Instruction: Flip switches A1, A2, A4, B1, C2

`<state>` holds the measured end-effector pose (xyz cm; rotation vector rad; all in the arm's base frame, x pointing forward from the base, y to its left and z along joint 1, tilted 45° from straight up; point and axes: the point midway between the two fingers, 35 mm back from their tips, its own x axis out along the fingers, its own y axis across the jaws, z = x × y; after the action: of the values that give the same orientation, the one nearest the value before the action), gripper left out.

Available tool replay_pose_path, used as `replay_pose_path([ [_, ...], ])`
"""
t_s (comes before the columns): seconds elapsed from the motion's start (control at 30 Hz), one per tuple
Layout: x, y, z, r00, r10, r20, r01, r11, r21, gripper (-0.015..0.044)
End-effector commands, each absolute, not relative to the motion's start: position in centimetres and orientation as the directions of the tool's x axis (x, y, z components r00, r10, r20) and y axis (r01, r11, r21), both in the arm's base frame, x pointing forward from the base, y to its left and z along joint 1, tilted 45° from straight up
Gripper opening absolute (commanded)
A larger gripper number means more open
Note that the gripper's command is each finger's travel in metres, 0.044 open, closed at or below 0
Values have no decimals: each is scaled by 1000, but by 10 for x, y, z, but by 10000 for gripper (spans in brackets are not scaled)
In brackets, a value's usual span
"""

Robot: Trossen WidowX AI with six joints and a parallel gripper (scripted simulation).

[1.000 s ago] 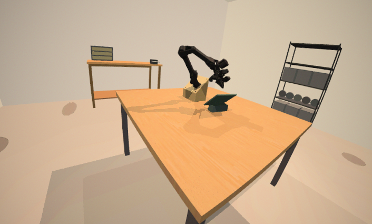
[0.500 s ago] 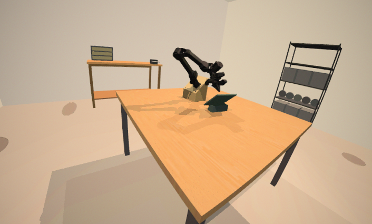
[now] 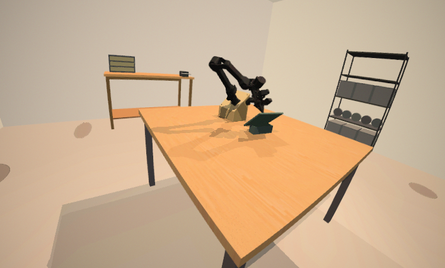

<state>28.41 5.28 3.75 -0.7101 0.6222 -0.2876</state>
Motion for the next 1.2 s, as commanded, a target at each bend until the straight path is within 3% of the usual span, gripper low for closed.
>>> replay_pose_path([
  [0.0,287,50,33,782,-445,-437,30,727,-686,0],
  [1.17,292,46,30,782,-445,-437,30,726,-687,0],
])
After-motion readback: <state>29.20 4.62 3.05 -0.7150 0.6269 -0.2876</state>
